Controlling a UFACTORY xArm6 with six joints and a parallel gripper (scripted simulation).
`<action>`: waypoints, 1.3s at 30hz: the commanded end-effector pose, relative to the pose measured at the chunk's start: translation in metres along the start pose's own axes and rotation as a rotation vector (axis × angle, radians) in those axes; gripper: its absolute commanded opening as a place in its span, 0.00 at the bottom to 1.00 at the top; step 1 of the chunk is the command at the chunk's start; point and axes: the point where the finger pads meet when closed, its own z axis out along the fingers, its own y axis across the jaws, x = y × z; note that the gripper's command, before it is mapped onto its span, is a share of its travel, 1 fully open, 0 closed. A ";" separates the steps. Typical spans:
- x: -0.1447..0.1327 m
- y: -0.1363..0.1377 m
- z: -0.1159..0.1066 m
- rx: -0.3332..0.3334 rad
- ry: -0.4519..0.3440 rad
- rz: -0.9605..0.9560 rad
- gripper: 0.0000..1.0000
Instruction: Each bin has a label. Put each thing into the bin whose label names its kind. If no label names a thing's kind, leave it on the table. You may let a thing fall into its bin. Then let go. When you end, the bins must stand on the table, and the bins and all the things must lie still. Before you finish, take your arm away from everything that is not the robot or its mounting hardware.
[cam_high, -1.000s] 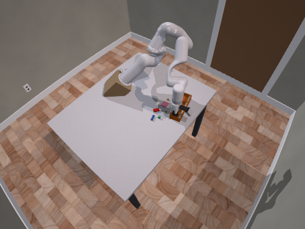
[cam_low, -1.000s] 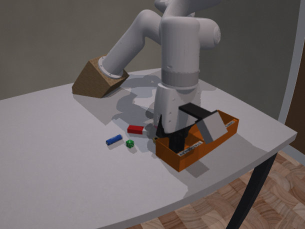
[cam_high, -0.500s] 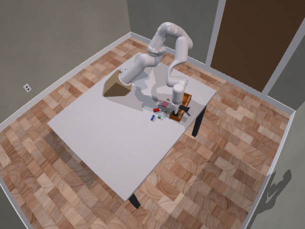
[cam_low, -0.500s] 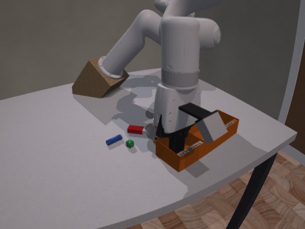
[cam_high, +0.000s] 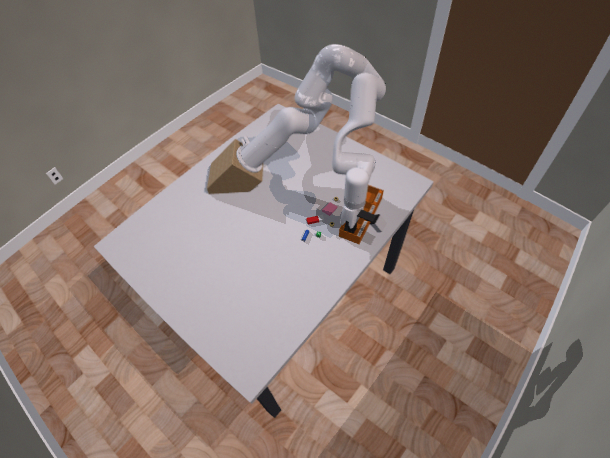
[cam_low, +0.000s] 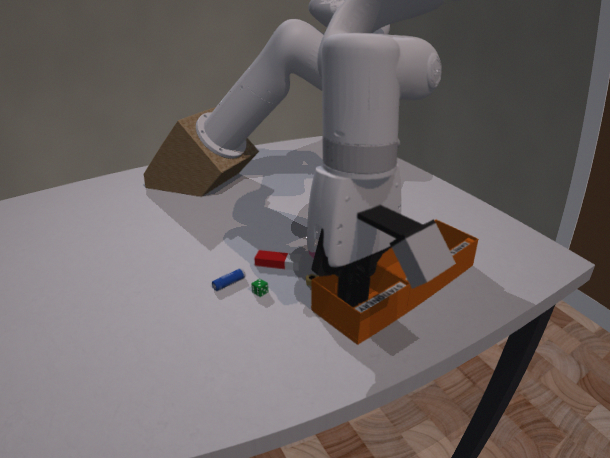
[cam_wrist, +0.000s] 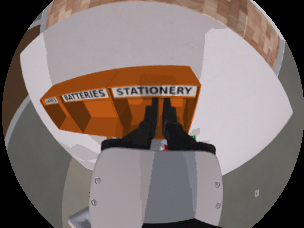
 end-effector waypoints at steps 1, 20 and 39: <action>0.001 0.000 -0.001 -0.001 0.002 -0.001 0.07; 0.001 0.000 -0.021 -0.001 0.002 -0.001 0.07; 0.001 -0.005 -0.060 -0.001 0.002 -0.001 0.07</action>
